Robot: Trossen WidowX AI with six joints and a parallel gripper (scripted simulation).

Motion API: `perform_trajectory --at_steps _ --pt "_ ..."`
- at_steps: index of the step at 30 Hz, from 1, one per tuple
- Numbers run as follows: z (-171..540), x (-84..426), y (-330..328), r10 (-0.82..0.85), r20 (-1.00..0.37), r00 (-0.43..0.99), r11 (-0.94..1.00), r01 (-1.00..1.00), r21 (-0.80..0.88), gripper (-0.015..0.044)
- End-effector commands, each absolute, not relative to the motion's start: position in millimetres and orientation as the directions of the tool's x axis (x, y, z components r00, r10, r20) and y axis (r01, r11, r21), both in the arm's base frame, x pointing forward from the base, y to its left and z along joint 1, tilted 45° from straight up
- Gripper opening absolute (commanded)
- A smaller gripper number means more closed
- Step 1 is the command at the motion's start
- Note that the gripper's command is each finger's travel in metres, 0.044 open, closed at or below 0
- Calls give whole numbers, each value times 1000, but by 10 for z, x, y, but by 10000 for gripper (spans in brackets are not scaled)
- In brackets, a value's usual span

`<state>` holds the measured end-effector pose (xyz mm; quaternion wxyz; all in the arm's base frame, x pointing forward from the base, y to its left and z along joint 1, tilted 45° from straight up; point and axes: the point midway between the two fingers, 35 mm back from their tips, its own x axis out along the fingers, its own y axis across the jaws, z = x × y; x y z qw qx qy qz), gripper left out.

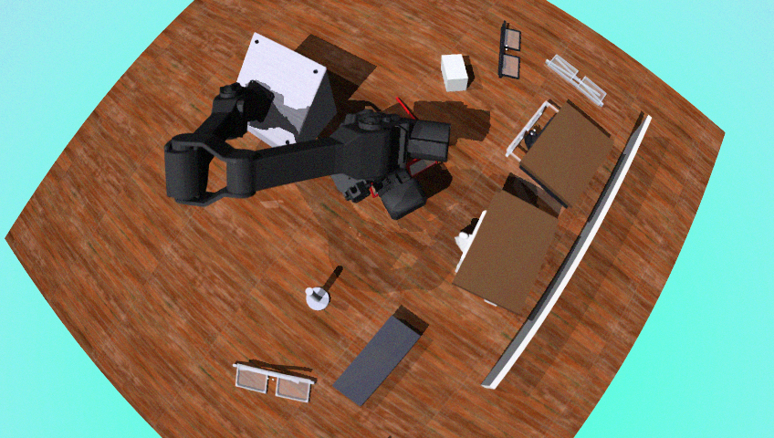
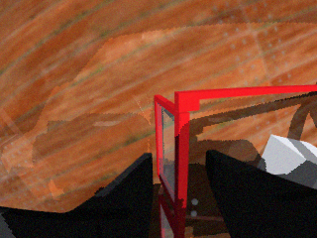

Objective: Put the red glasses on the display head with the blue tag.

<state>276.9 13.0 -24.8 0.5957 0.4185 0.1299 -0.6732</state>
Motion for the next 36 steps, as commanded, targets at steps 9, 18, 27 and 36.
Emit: perform_trajectory --at_steps 9,18,27,36 --pt "-292 2763 79 -695 -717 58 -257 911 323 94" --pt "-292 2763 79 -695 -717 58 -257 911 323 34" --pt "-286 2764 86 -695 -717 58 -257 911 322 0" --pt "1 2776 415 -691 -720 56 -256 913 317 0"
